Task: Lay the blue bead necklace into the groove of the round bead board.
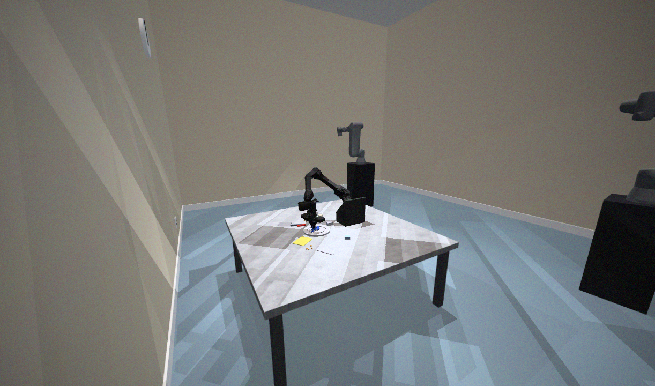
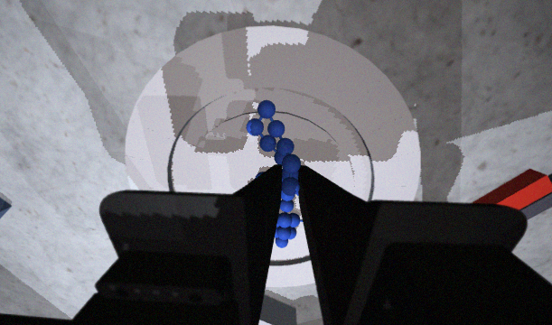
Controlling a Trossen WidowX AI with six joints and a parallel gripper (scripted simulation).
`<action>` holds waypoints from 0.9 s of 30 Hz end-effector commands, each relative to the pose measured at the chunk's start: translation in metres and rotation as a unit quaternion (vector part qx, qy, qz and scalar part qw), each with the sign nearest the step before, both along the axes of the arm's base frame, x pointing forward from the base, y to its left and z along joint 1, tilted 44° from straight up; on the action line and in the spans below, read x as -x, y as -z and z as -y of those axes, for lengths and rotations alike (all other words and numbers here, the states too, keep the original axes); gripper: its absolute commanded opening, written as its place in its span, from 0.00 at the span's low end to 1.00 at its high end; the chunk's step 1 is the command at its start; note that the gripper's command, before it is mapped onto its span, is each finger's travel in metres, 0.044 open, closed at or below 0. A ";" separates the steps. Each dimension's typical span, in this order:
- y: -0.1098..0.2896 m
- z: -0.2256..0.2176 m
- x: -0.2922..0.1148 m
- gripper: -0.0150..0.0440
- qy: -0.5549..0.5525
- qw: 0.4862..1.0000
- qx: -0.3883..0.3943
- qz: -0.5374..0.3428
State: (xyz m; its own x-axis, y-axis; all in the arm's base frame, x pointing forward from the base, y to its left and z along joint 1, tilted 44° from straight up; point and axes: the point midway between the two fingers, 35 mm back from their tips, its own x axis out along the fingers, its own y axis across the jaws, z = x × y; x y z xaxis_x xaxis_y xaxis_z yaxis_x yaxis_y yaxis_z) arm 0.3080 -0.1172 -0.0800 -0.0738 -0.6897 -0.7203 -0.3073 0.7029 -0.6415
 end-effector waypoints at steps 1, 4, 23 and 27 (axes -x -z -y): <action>-0.003 0.003 -0.007 0.25 0.000 1.000 0.002 0.003; -0.004 0.003 -0.007 0.25 0.000 1.000 0.002 0.003; 0.001 0.009 -0.008 0.61 0.001 1.000 0.001 0.007; 0.001 0.009 -0.008 0.79 0.001 1.000 0.001 0.007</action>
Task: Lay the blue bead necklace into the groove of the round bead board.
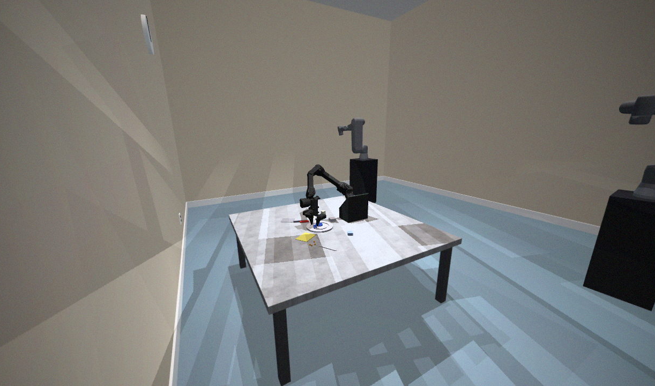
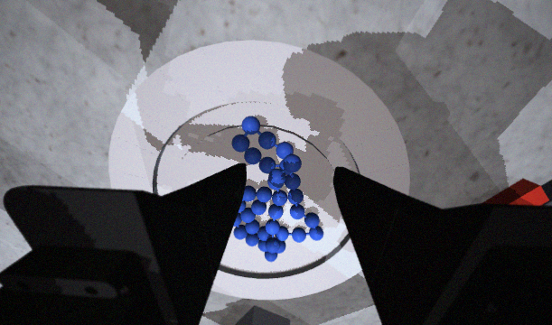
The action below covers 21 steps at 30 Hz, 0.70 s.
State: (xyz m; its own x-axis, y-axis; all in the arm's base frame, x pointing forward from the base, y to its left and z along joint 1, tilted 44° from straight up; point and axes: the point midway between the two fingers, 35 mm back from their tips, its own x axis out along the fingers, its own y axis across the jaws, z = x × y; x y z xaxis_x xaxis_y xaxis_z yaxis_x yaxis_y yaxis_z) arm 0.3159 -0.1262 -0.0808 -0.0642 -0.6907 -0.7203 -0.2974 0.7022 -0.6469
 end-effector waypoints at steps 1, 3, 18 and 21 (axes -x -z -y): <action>0.000 0.000 0.000 0.83 0.000 1.000 0.000 0.000; -0.002 -0.003 0.000 0.92 0.000 1.000 0.000 -0.002; -0.005 -0.005 0.001 1.00 -0.001 1.000 0.001 -0.004; -0.005 -0.005 0.001 1.00 -0.001 1.000 0.001 -0.004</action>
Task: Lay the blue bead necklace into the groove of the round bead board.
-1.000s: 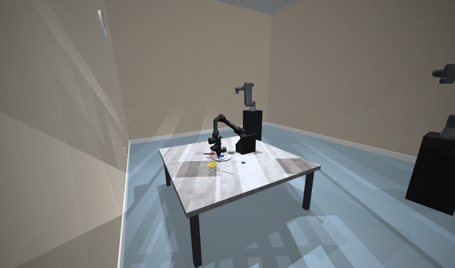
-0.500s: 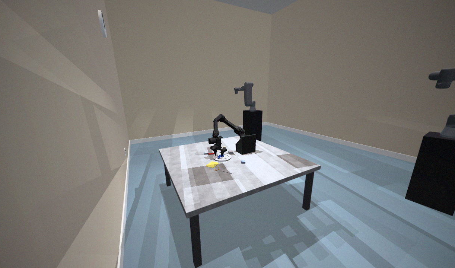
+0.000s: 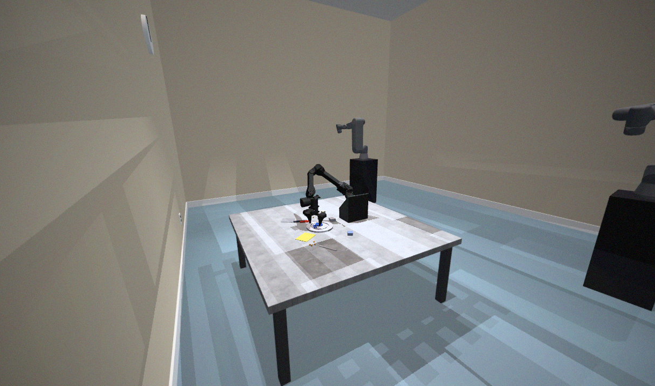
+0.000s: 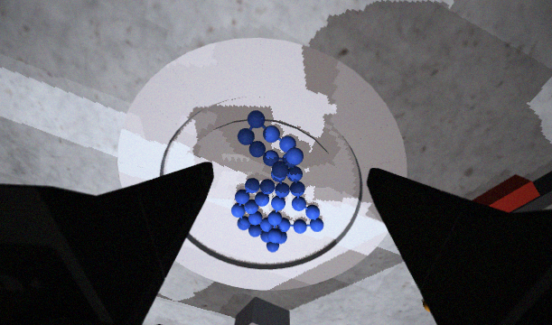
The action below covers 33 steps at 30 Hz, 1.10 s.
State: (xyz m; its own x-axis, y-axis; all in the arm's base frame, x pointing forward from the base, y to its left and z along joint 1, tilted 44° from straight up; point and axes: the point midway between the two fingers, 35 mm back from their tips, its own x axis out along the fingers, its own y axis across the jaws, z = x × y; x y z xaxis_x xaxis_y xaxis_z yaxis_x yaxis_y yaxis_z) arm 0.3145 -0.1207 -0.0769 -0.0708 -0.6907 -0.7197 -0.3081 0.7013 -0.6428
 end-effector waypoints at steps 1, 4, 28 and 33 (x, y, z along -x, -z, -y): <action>-0.001 0.000 0.000 1.00 0.001 1.000 0.001 0.002; -0.001 0.000 0.000 1.00 0.001 1.000 0.001 0.002; 0.006 -0.031 -0.024 0.46 -0.051 0.998 -0.004 -0.039; 0.011 -0.027 -0.023 0.46 -0.051 0.998 -0.004 -0.041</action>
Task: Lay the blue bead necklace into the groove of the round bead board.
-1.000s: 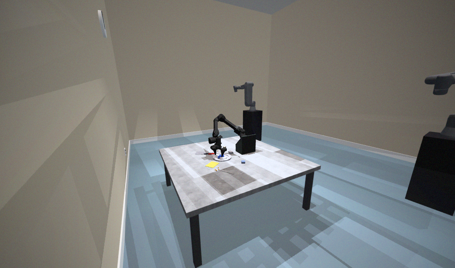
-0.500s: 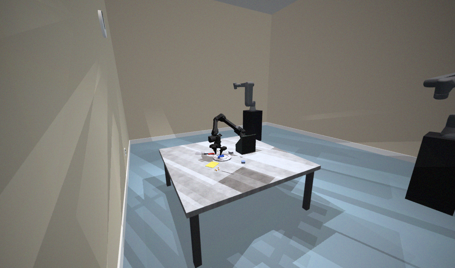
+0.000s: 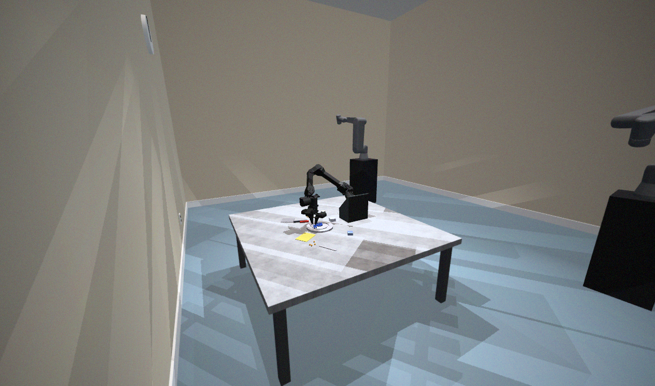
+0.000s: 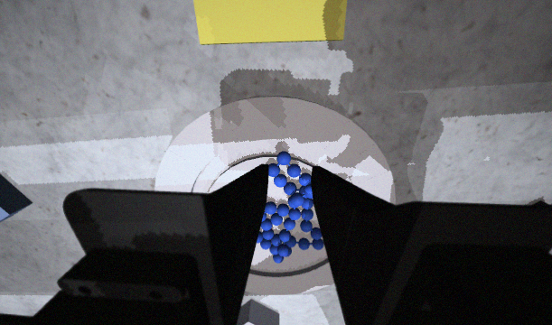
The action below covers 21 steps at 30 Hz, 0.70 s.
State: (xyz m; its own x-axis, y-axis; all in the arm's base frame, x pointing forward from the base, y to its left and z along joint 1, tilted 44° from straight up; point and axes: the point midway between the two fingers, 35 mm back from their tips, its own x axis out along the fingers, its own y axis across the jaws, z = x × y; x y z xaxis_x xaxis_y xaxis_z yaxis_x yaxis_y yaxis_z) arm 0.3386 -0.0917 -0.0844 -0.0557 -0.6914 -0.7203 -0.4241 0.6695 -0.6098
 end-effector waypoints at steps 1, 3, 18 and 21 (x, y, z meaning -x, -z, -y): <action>0.004 0.004 0.001 0.46 0.000 1.000 0.000 -0.004; 0.007 0.006 0.002 0.46 0.000 1.000 0.000 -0.004; 0.023 0.020 0.005 0.46 0.000 1.000 0.000 -0.009; 0.023 0.020 0.005 0.46 0.000 1.000 0.000 -0.009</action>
State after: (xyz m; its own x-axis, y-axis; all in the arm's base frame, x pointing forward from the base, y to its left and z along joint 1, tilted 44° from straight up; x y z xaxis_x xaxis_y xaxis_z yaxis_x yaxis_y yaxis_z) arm 0.3346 -0.1102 -0.1050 -0.0653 -0.6878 -0.7229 -0.4288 0.6735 -0.6021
